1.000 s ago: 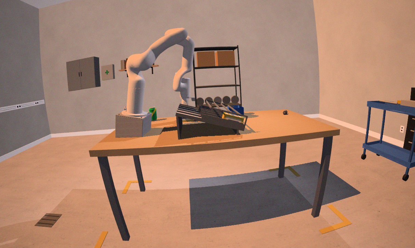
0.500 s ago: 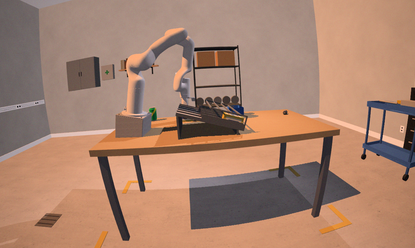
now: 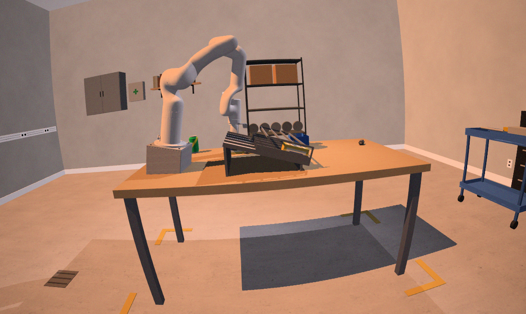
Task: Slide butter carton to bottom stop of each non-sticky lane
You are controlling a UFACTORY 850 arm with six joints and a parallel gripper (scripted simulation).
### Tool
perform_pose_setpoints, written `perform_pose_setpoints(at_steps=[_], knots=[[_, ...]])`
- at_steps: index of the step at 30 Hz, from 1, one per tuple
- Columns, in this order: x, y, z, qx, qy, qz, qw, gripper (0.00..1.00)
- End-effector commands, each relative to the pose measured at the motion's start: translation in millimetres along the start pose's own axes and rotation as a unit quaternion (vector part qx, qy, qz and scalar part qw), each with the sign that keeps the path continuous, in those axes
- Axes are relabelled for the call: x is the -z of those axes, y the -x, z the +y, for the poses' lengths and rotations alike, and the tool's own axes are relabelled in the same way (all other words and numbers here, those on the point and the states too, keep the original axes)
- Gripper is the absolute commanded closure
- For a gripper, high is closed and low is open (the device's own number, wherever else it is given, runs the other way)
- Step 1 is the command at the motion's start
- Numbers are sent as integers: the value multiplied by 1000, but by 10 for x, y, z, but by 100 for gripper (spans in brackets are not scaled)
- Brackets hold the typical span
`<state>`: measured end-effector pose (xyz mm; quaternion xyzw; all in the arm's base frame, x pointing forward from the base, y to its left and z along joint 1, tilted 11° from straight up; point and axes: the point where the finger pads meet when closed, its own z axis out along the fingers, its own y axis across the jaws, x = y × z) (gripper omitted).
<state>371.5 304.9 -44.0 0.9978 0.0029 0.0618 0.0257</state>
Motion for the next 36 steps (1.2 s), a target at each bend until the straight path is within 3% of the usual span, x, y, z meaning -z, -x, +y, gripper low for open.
perform_pose_setpoints(at_steps=[1, 12, 13, 16, 18, 29, 30, 33, 36], knots=[[5, -5, -5, 0, -1, 0, 1000, 100], [5, -5, -5, 0, -1, 0, 1000, 100], [702, 28, 12, -2, -15, 30, 999, 100], [758, 36, 14, -2, -15, 30, 999, 100], [992, 54, 25, -2, -15, 30, 999, 100], [1001, 54, 25, -2, -15, 30, 999, 100], [1682, 104, 52, -16, -17, 30, 999, 100], [1740, 113, 59, -16, -17, 30, 999, 100], [2095, 134, 67, -16, -17, 30, 999, 100]])
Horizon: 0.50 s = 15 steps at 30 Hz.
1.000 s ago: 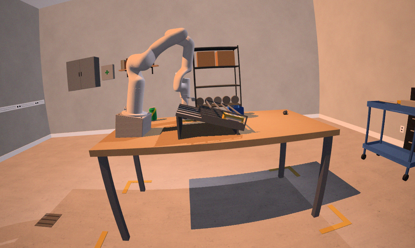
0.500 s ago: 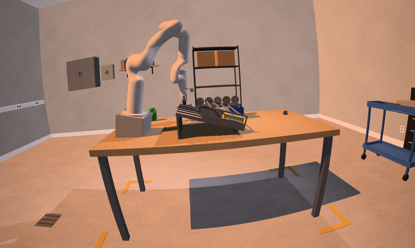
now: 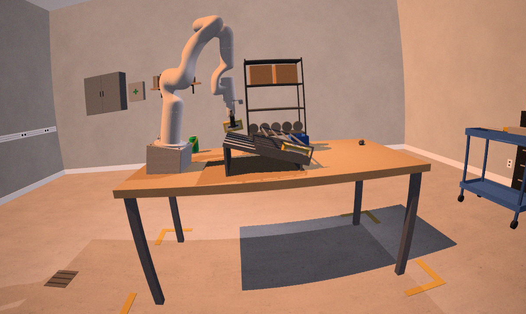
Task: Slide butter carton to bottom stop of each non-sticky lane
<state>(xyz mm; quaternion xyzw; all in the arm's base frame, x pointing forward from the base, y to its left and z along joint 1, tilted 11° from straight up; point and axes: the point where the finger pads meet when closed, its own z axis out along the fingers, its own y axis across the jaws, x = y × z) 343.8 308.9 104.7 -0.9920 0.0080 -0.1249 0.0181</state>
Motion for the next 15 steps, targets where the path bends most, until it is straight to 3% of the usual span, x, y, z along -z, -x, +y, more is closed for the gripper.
perform_pose_setpoints(at_steps=[1, 5, 15], knots=[[701, -39, -26, 0, 26, -33, 999, 100], [1106, -77, -53, 0, 26, -33, 999, 100], [1101, -82, -62, 0, 27, -33, 999, 100]])
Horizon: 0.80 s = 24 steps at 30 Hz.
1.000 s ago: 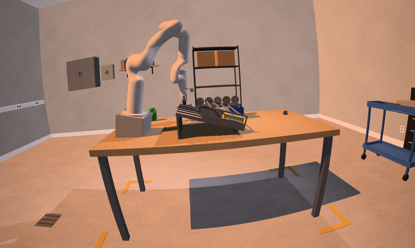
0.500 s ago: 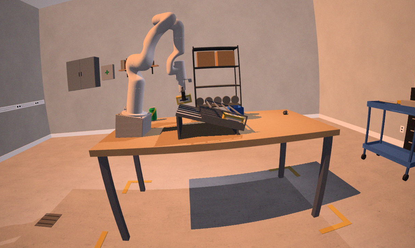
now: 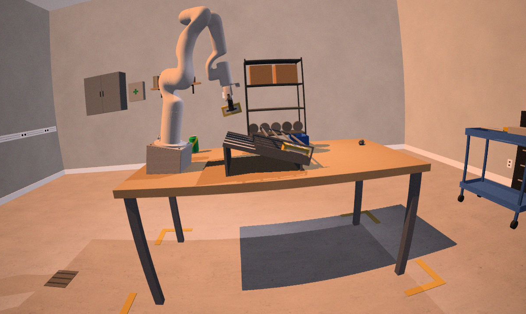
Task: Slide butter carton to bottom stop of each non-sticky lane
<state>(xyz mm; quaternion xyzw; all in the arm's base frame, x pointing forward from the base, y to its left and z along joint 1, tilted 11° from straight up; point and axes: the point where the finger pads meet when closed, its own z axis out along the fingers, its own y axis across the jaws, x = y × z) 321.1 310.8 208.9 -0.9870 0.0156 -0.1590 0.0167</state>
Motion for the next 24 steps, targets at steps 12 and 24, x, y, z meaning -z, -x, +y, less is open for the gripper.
perform_pose_setpoints(at_steps=[12, 24], knots=[[33, -47, -8, 8, 25, -67, 997, 100], [69, -384, 1795, 5, 23, -53, 998, 100]])
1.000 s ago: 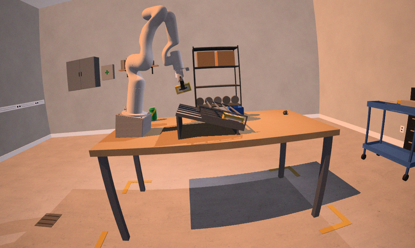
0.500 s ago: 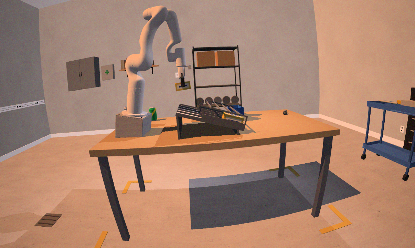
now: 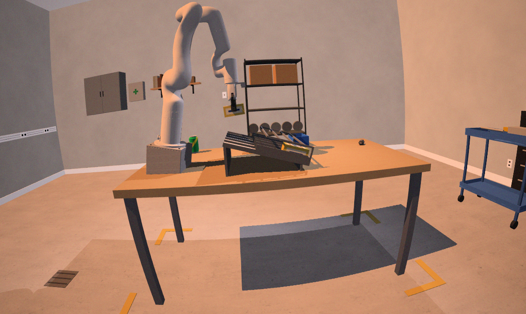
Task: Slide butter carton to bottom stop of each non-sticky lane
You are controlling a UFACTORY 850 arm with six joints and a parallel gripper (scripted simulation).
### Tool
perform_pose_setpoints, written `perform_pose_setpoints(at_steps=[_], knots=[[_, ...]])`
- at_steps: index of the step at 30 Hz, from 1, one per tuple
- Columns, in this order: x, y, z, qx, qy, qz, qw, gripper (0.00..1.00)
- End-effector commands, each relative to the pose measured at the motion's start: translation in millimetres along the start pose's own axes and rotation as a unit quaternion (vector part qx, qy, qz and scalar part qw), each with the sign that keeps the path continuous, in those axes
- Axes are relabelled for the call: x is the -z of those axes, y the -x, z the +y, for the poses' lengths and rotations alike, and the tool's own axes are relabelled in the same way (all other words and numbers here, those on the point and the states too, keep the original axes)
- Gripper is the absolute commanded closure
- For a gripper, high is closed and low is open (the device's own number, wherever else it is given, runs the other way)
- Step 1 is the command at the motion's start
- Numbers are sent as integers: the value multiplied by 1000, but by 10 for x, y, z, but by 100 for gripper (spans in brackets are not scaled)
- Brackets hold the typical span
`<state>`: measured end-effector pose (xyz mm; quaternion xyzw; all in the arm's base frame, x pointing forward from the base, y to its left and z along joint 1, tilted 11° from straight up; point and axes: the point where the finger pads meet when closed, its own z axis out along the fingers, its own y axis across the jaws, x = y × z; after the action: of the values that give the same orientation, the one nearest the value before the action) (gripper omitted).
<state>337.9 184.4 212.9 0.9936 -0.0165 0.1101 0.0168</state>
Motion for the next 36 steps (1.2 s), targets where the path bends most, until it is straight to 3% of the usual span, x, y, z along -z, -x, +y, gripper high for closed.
perform_pose_setpoints(at_steps=[1, 5, 6, 9, 17, 22, 23, 36], knots=[[30, -188, 661, 2, -11, -4, 1000, 100], [31, -197, 694, 2, -11, -4, 1000, 100], [7, -265, 1211, -1, 3, 5, 1000, 100], [11, -311, 1387, -1, 3, 5, 1000, 100], [-1, -505, 2303, -1, 3, 5, 1000, 100], [-1, -505, 2303, -1, 3, 5, 1000, 100], [5, -626, 2799, 6, -7, -16, 1000, 100], [5, -626, 2799, 6, -7, -16, 1000, 100]])
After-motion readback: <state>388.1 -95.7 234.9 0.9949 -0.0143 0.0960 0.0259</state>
